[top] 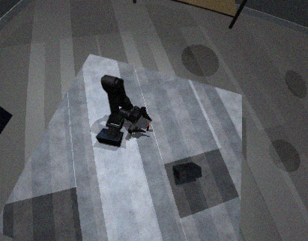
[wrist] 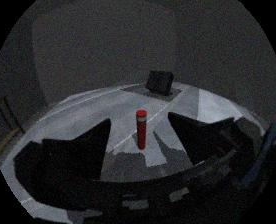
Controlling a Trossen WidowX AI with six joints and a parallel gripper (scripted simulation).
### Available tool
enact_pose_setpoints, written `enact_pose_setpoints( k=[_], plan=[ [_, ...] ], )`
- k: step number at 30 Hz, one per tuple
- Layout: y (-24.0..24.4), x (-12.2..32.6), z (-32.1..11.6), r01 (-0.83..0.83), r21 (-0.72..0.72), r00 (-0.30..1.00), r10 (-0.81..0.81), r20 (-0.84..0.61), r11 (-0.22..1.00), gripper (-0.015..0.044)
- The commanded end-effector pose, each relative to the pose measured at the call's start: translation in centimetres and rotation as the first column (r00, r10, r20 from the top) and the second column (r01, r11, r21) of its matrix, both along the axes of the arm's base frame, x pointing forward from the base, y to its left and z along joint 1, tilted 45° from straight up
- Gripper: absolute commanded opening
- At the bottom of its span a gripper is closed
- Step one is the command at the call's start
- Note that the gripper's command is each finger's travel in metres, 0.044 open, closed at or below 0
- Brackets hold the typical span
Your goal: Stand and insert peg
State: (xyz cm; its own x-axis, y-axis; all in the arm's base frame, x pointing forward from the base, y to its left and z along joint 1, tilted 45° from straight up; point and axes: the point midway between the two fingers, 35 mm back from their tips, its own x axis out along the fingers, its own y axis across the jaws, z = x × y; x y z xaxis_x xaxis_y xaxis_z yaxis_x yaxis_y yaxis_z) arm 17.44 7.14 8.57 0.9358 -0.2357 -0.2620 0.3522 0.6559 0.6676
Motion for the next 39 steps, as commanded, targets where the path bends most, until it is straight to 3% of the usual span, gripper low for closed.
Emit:
enact_pose_setpoints(
  k=[1,10,17,26,34,39],
  plan=[
    [-0.2,0.1,0.0,0.012,0.001,1.000,-0.012,-0.018,1.000,0.0440],
    [-3.4,1.6,1.0,0.118,0.059,0.974,-0.104,-0.203,0.991,0.0440],
    [-5.8,2.1,3.1,0.124,0.113,0.964,-0.092,-0.249,0.986,0.0440],
    [-8.9,1.3,7.1,0.068,0.117,0.985,-0.048,-0.168,0.991,0.0440],
    [-11.0,-1.0,11.2,0.024,-0.011,1.000,-0.024,-0.014,1.000,0.0440],
    [-11.1,-1.3,11.5,0.023,-0.028,1.000,-0.023,0.001,0.999,0.0440]
  ],
)
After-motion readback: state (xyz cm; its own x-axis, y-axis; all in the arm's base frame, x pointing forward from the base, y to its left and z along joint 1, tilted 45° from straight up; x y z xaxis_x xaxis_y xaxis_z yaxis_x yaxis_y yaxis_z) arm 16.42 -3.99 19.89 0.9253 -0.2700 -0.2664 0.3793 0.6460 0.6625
